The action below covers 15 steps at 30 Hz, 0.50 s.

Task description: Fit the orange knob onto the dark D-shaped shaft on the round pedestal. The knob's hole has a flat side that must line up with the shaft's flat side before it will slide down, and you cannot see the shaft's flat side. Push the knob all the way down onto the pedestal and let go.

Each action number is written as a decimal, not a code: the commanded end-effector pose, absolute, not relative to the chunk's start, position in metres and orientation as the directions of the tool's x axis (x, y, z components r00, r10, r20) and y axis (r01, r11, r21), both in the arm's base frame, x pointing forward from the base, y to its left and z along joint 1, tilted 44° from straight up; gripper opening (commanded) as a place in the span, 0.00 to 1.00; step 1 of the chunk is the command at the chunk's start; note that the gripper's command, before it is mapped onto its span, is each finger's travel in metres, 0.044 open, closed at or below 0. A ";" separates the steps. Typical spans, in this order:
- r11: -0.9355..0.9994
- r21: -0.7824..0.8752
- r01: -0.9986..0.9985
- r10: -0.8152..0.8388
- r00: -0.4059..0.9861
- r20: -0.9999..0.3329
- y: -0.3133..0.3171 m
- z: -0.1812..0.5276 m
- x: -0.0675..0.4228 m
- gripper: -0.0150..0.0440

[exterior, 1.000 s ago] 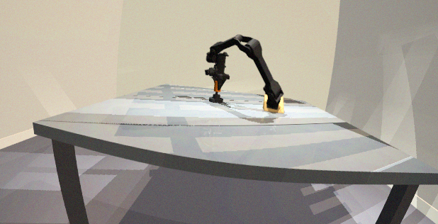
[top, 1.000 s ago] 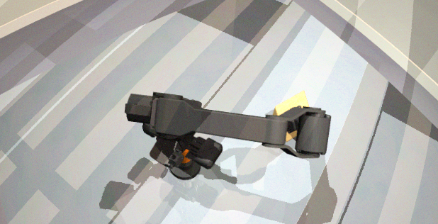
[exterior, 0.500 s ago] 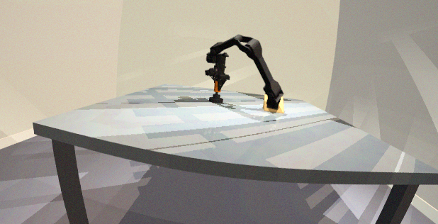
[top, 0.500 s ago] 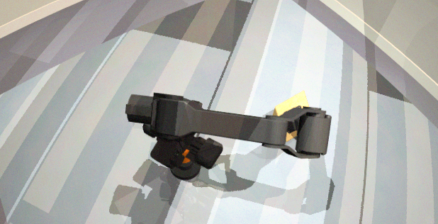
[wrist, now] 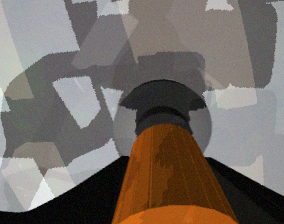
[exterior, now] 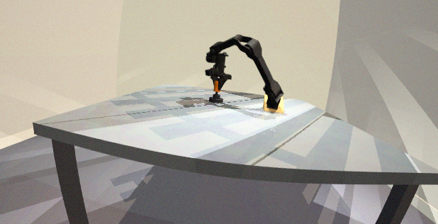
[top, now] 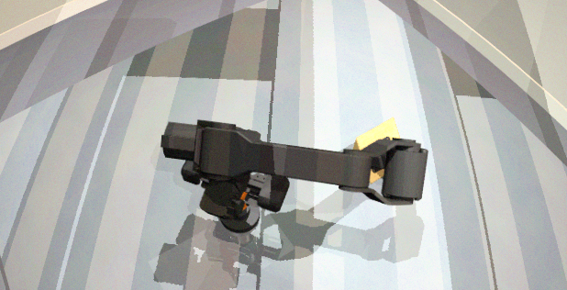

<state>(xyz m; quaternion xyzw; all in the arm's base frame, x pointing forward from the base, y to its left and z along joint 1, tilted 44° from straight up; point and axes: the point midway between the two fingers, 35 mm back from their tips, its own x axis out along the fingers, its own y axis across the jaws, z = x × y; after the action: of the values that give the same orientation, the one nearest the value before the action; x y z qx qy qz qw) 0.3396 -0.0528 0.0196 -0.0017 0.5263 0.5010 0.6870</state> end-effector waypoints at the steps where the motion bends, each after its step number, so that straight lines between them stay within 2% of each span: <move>1: 0.487 0.512 -0.708 0.686 -0.053 -0.726 -0.054 0.019 0.339 0.25; 15: 0.487 0.512 -0.708 0.686 -0.053 -0.726 -0.052 0.017 0.339 0.25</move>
<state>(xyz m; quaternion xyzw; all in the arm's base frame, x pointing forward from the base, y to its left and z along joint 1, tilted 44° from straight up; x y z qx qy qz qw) 0.3382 -0.0517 0.0171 -0.0090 0.5213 0.5060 0.6871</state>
